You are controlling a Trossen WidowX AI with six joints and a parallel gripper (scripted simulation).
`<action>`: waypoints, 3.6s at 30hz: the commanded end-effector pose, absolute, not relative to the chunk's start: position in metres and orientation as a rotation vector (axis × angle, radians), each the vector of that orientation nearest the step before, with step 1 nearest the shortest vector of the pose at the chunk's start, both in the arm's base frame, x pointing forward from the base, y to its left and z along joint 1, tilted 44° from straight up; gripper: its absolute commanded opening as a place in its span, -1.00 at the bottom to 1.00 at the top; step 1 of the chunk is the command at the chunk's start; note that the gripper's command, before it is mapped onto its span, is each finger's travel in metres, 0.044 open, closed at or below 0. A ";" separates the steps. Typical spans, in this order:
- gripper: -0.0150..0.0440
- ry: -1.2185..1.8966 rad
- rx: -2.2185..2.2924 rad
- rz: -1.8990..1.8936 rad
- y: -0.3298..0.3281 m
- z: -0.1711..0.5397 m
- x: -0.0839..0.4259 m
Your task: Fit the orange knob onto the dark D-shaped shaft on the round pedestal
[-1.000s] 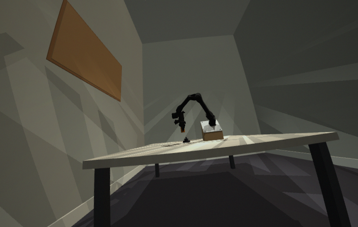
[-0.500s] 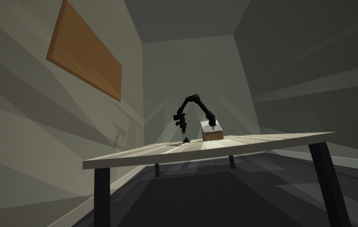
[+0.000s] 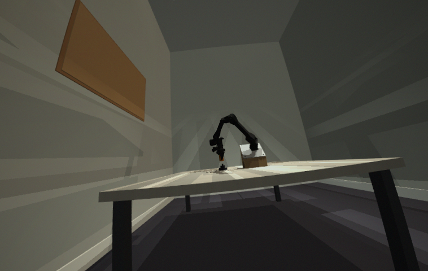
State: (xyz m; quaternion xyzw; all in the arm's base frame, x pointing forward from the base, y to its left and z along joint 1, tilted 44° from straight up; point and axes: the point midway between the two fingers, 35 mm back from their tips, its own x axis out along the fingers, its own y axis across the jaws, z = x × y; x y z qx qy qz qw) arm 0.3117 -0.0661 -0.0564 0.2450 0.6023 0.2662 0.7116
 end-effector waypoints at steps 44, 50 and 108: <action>-0.49 1.328 0.532 0.597 -0.054 -0.081 0.313; -0.49 1.328 0.532 0.597 -0.054 -0.081 0.312; -0.49 1.196 0.256 0.802 -0.059 -0.079 0.311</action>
